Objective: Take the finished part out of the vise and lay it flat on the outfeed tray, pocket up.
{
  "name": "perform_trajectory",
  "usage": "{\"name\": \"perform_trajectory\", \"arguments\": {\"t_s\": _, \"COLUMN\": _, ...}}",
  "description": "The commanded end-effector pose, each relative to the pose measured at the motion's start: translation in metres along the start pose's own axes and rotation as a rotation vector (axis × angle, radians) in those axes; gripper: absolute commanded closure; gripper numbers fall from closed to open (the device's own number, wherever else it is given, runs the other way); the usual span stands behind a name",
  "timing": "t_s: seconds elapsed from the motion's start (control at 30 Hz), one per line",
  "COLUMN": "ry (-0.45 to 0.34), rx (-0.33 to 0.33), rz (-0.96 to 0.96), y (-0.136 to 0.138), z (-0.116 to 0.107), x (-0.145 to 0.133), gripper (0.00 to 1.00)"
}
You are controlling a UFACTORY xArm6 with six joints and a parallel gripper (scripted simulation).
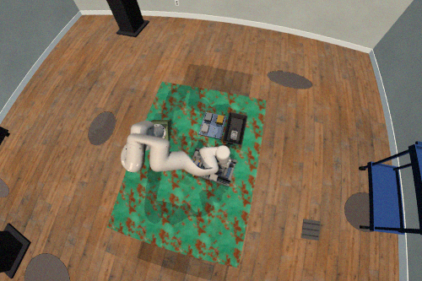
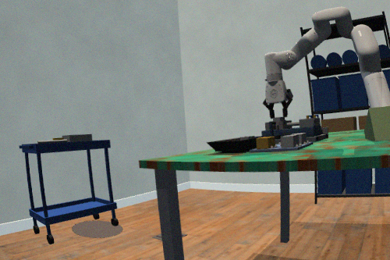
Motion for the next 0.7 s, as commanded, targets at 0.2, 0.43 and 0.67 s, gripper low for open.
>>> {"name": "perform_trajectory", "arguments": {"t_s": 0.2, "ry": -0.001, "rx": 0.003, "rz": 0.001, "y": -0.0010, "z": 0.0028, "x": 0.0001, "gripper": 0.31}}
{"name": "perform_trajectory", "arguments": {"t_s": 0.43, "ry": -0.001, "rx": 0.003, "rz": 0.001, "y": -0.0010, "z": 0.0043, "x": 0.0001, "gripper": 0.31}}
{"name": "perform_trajectory", "arguments": {"t_s": 0.67, "ry": -0.001, "rx": 0.003, "rz": 0.001, "y": -0.0010, "z": 0.0053, "x": 0.0001, "gripper": 0.31}}
Point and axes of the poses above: the point where the finger pads meet when closed, its own z axis out along the fingers, its own y axis across the jaws, x = y × z, the point moved 6 cm from there along -z, back along the fingers, and after that the axes turned 6 degrees about z, right-handed, at the moved point
